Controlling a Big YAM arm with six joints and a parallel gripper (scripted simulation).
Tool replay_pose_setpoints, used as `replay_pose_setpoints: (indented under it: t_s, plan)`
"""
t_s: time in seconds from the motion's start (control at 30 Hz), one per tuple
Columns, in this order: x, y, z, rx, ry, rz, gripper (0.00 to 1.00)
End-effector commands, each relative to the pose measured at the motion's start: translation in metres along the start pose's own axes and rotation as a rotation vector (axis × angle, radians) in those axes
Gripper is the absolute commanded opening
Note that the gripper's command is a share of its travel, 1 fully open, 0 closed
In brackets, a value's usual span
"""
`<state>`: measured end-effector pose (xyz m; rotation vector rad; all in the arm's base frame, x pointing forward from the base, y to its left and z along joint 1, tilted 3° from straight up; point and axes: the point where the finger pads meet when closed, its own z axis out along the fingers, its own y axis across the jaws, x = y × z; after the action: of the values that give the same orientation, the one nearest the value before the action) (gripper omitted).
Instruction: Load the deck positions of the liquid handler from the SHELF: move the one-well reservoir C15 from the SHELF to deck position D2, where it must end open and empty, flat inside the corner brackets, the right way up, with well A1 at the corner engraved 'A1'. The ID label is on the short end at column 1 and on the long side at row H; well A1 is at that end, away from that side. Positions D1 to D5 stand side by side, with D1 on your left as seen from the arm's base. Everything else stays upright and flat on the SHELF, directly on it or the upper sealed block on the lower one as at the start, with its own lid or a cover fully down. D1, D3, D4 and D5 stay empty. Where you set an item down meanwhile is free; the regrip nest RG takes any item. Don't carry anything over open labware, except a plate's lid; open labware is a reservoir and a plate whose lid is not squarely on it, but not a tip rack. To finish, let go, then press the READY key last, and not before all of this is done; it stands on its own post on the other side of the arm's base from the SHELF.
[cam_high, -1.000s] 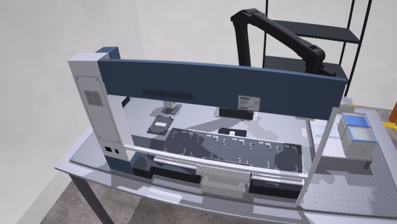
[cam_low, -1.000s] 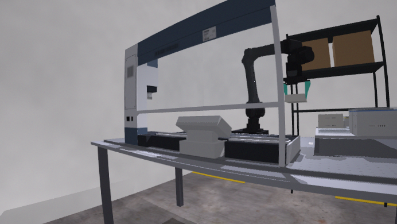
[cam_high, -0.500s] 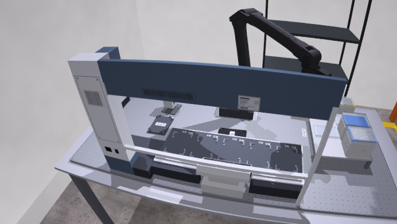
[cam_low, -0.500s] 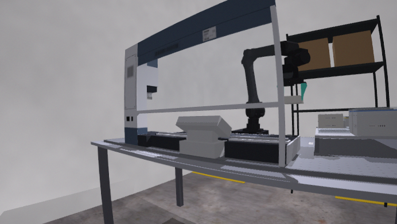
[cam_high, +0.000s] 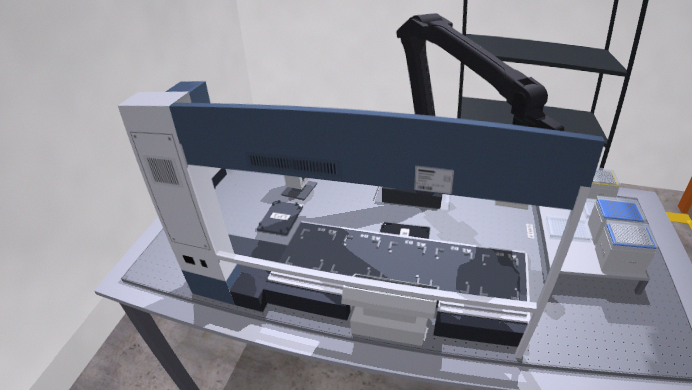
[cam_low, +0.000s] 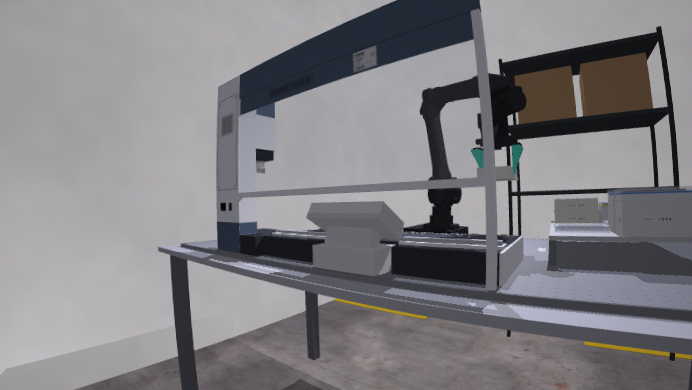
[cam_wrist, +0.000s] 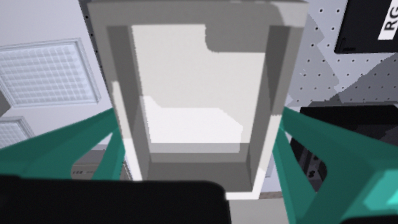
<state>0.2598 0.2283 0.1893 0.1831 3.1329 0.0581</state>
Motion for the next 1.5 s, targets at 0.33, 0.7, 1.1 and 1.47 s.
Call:
replay_pose_setpoints:
  t_s: [0.33,0.7,1.1,1.47]
  plan:
    - [-0.003,-0.029,-0.013,-0.021,-0.02,-0.013,0.0]
    - [-0.01,-0.044,-0.025,-0.041,-0.043,-0.014,0.0]
    - [-0.003,-0.078,-0.012,-0.019,-0.02,-0.013,0.0]
    - [-0.004,-0.099,-0.011,-0.018,-0.02,-0.013,0.0]
